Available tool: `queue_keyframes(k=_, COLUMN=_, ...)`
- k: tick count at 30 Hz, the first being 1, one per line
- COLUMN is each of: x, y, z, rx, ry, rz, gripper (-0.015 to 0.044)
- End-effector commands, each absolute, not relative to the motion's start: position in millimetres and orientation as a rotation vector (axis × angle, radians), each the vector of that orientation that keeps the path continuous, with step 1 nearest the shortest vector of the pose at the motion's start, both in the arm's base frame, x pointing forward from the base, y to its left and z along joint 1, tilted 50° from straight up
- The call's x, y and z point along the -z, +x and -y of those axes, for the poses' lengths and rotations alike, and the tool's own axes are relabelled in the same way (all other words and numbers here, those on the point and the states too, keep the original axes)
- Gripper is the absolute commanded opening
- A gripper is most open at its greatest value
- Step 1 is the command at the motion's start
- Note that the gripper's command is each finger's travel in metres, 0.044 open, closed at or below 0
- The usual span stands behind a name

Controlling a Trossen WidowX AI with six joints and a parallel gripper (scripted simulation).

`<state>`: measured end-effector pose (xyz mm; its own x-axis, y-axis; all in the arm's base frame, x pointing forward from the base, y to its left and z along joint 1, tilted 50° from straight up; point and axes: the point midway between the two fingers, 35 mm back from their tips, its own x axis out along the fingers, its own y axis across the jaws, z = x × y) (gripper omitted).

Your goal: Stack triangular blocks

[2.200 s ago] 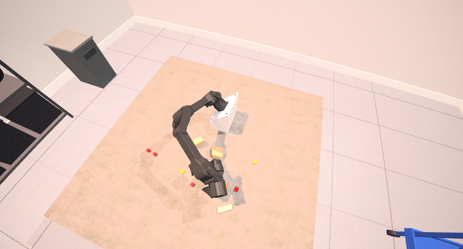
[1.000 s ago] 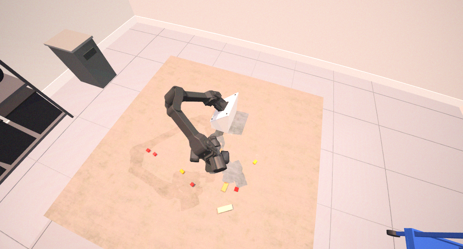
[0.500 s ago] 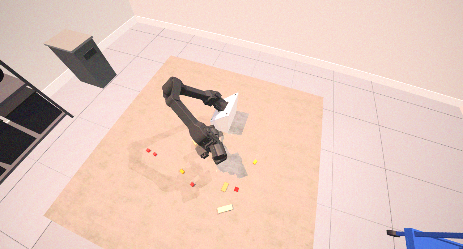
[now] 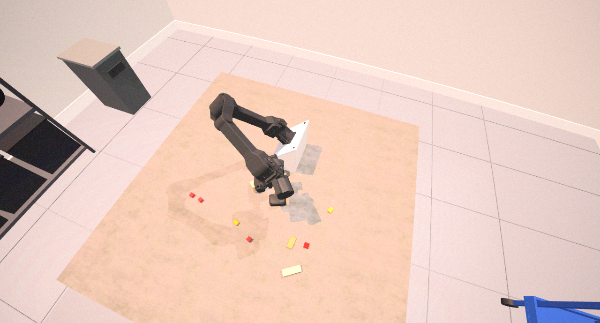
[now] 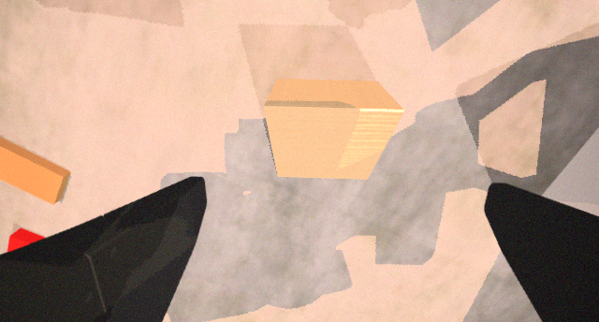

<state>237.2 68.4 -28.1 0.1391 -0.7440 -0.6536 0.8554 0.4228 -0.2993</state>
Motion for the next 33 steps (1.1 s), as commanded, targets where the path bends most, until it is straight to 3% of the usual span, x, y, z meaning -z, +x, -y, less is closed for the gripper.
queue_keyframes(k=1, x=30.7, y=237.3, z=-65.8, rx=1.166, ry=0.167, rz=-0.839, gripper=0.044)
queue_keyframes(k=33, x=68.3, y=248.1, z=-30.9, rx=1.162, ry=0.169, rz=-0.842, gripper=0.044)
